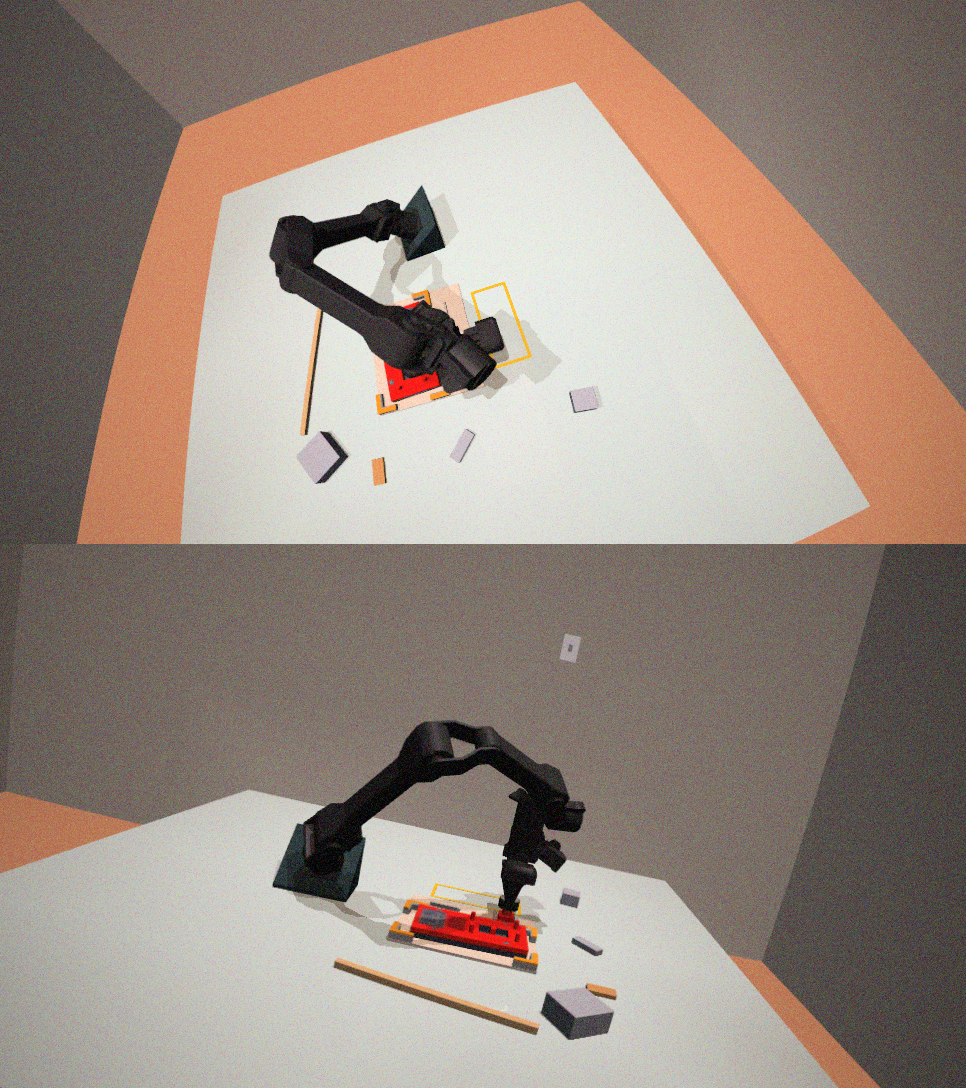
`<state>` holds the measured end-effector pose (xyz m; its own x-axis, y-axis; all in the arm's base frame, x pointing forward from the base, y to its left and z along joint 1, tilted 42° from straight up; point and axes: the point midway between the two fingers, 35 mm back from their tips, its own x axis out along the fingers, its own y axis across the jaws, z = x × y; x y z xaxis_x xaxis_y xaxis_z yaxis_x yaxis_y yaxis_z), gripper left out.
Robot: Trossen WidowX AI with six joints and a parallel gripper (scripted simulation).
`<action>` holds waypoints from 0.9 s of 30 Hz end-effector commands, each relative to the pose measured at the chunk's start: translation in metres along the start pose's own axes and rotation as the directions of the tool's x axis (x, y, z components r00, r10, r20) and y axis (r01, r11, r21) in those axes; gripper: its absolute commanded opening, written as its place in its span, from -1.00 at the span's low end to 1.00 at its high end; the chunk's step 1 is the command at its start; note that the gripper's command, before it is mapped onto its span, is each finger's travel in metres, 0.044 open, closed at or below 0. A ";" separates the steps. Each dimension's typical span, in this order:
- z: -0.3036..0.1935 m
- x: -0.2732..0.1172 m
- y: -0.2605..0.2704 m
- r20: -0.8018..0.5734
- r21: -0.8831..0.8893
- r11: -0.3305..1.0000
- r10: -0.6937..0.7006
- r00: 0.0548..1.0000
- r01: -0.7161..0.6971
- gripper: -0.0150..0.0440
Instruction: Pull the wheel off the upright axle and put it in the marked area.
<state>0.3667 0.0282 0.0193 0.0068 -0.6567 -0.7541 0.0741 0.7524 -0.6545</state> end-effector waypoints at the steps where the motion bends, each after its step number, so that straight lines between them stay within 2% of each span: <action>1: 0.000 -0.004 0.000 0.003 0.001 1.000 0.002 1.000 -0.002 -0.49; 27: 0.001 -0.012 0.001 0.005 0.000 1.000 0.002 1.000 -0.002 -0.49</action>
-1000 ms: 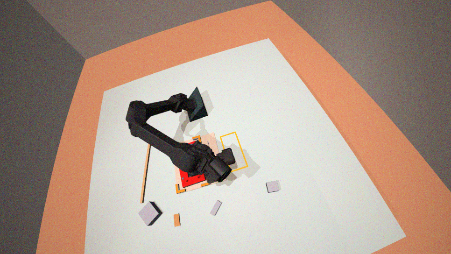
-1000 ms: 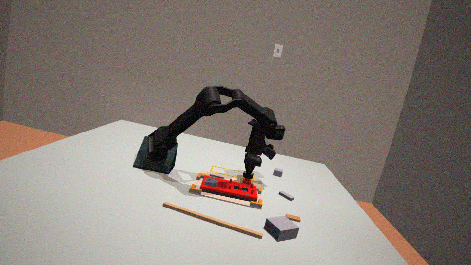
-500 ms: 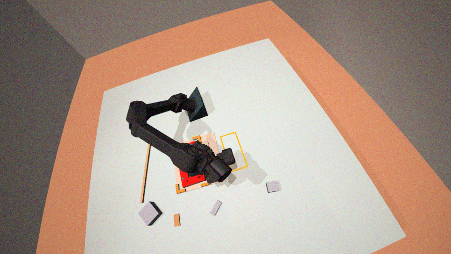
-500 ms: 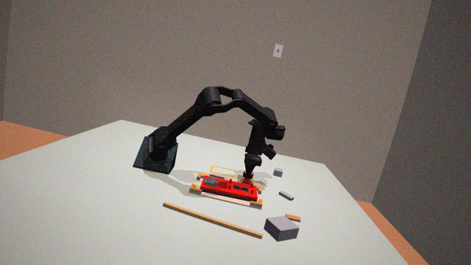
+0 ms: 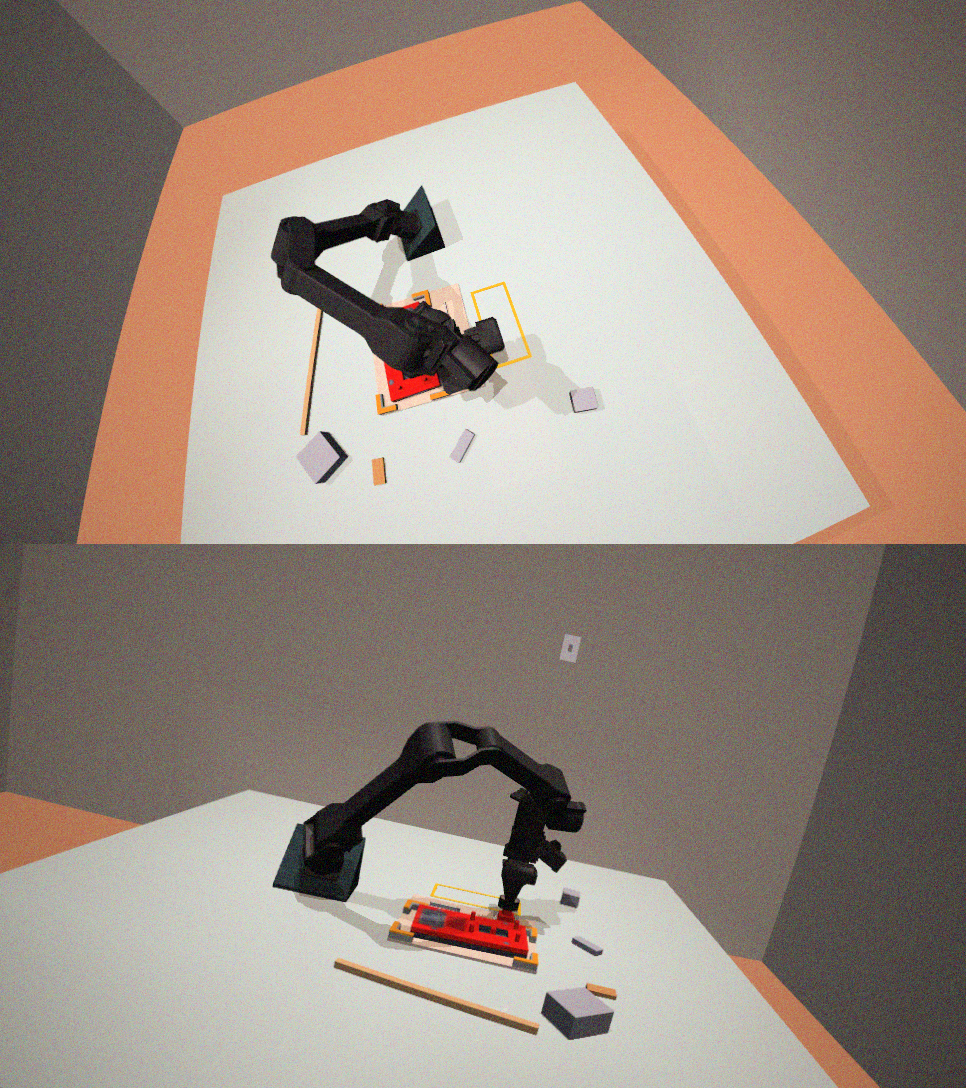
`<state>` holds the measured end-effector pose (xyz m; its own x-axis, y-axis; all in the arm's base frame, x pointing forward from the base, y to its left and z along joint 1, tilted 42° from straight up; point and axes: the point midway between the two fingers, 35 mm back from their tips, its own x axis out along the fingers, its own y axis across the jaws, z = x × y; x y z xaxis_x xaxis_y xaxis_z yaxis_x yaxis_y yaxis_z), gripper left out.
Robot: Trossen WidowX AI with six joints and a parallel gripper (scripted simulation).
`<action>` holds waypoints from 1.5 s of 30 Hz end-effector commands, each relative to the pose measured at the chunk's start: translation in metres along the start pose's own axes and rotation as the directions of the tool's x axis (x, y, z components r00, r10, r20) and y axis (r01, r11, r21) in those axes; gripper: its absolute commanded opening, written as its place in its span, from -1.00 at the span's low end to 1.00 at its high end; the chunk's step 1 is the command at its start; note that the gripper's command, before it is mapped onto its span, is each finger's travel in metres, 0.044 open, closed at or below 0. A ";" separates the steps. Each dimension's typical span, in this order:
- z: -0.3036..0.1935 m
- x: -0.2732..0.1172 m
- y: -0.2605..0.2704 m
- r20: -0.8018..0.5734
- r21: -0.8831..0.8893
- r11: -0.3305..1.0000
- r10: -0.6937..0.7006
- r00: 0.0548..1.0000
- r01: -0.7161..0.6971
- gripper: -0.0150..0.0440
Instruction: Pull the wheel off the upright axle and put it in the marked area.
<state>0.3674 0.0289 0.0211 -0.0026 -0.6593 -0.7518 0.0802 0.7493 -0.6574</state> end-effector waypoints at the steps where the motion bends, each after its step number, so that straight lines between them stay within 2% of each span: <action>1: 0.000 -0.011 0.001 0.014 -0.006 1.000 0.006 1.000 -0.006 -0.49; 45: -0.001 -0.025 0.001 0.018 -0.009 1.000 0.005 1.000 -0.005 -0.49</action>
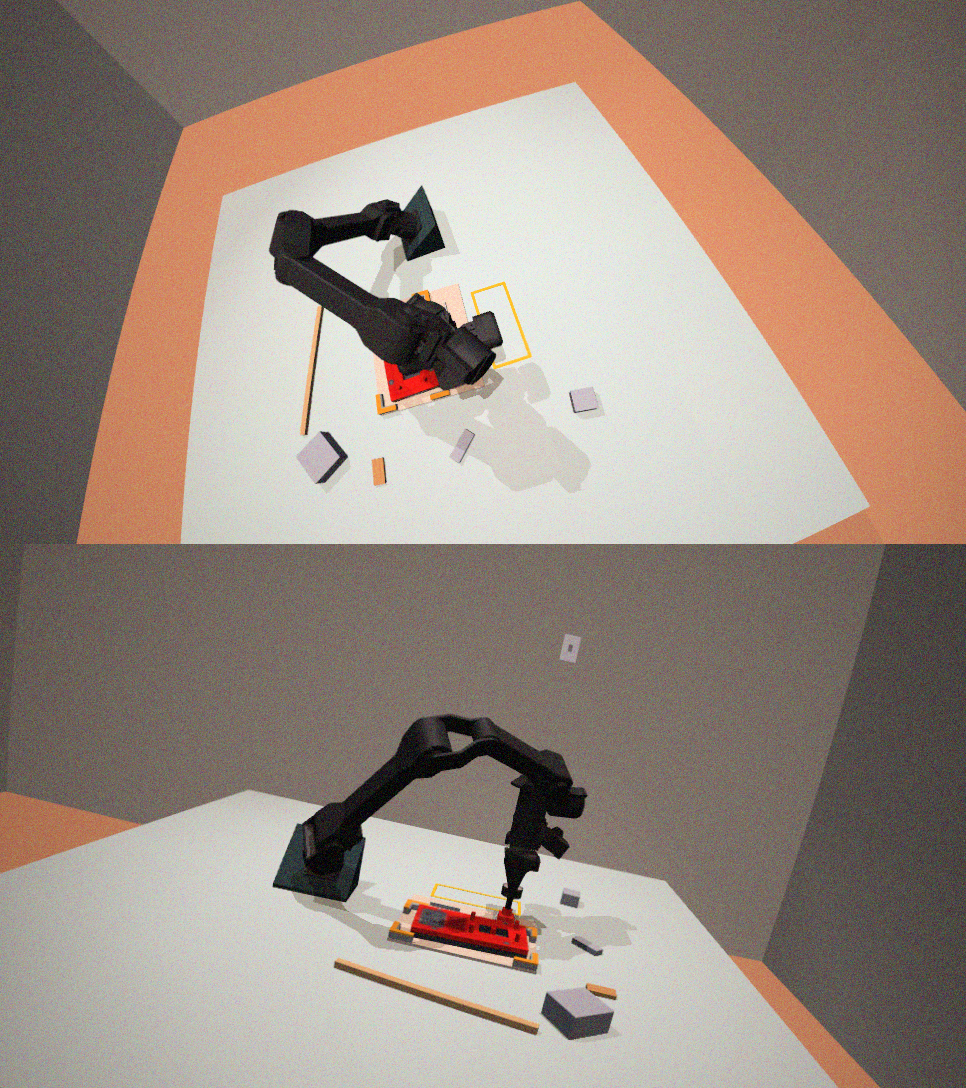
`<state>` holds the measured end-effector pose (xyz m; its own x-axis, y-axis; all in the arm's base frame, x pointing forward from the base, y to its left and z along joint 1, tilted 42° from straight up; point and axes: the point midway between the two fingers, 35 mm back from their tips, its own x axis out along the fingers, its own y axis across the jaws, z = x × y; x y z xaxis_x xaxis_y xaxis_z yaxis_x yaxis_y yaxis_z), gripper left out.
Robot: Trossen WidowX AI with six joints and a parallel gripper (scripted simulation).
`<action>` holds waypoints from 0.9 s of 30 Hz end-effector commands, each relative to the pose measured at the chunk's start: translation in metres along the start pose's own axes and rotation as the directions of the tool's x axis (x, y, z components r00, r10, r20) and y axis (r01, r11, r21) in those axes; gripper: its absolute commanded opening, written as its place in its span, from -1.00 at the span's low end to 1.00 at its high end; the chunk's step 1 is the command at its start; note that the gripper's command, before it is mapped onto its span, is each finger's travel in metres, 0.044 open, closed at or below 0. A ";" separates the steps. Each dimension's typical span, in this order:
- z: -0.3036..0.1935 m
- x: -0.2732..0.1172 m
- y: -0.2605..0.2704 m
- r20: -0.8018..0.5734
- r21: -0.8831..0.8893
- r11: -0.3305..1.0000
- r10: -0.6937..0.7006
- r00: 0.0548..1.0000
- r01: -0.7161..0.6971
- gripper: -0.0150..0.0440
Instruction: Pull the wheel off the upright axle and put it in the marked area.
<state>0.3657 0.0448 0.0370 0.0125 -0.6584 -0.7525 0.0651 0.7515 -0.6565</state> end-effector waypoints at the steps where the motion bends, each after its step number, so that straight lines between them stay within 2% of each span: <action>1: 0.001 -0.003 0.000 0.003 0.006 1.000 0.003 1.000 -0.003 -0.49; 20: 0.001 -0.010 0.000 0.005 0.005 1.000 0.003 1.000 -0.003 -0.49; 27: 0.001 -0.030 0.000 0.005 0.004 1.000 0.003 1.000 -0.003 -0.49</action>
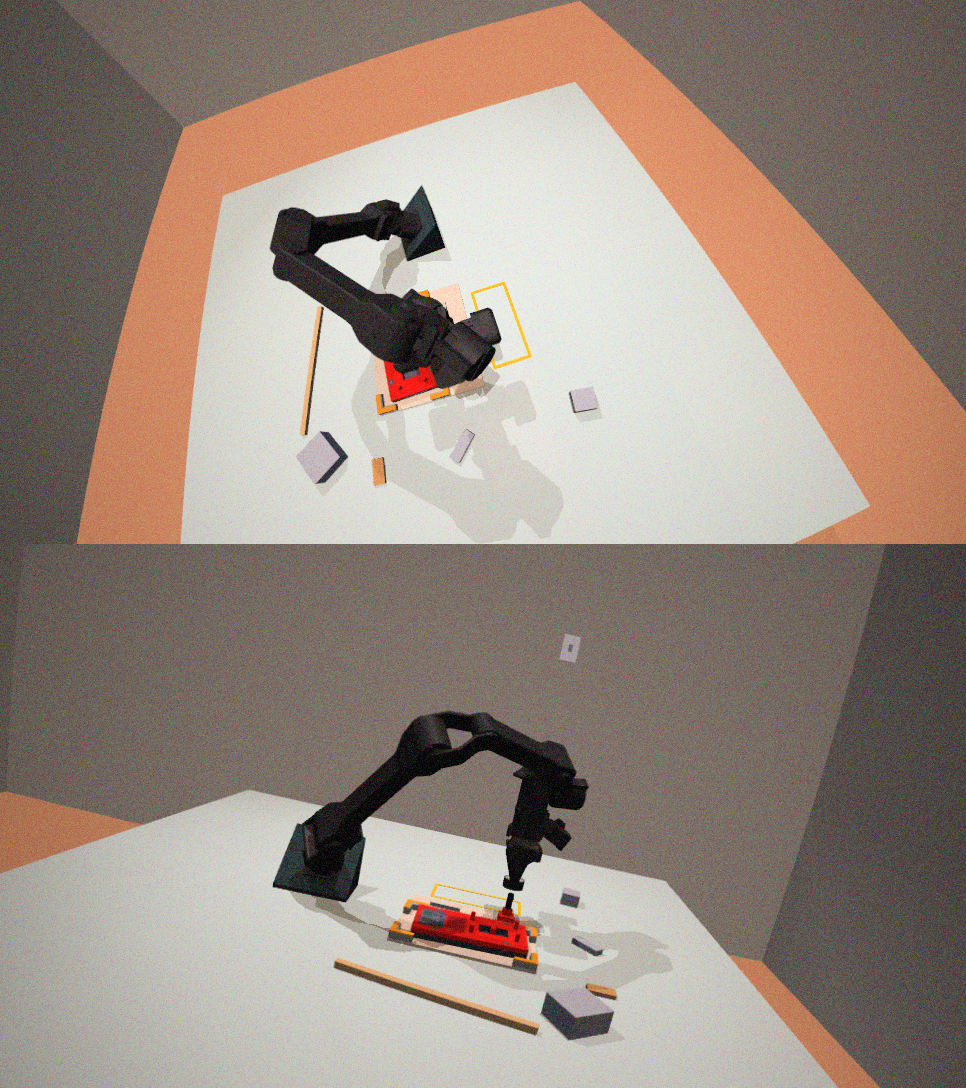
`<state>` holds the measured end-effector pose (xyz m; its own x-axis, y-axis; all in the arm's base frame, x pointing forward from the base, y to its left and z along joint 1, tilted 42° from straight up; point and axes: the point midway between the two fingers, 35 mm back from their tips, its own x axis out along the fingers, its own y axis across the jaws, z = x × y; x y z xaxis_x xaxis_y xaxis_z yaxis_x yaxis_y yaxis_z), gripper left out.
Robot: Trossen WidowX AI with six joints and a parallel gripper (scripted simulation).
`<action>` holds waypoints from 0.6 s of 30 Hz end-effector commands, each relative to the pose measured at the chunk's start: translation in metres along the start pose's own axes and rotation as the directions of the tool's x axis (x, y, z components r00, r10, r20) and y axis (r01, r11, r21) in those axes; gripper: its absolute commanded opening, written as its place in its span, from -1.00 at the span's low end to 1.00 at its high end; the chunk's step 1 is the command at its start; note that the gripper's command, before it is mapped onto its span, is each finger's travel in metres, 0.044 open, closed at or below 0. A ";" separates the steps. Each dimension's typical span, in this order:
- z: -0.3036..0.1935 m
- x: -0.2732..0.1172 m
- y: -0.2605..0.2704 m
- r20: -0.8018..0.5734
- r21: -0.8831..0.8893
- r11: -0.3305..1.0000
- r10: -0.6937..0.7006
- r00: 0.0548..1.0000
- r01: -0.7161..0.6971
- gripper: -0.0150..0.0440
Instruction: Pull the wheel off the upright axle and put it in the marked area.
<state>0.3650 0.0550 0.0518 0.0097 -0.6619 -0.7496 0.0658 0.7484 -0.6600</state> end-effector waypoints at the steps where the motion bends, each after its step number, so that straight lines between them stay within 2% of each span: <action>1: 0.001 -0.016 0.001 0.007 0.003 1.000 0.008 1.000 -0.008 -0.49; 5: 0.000 -0.027 -0.001 0.007 0.003 1.000 0.008 1.000 -0.008 -0.49; 7: -0.002 -0.019 0.004 0.006 -0.001 1.000 0.004 1.000 -0.004 -0.49; 18: -0.038 -0.026 0.073 0.006 -0.001 1.000 0.016 1.000 -0.016 -0.49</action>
<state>0.3411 0.1151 0.0317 0.0187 -0.6526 -0.7575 0.0637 0.7568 -0.6505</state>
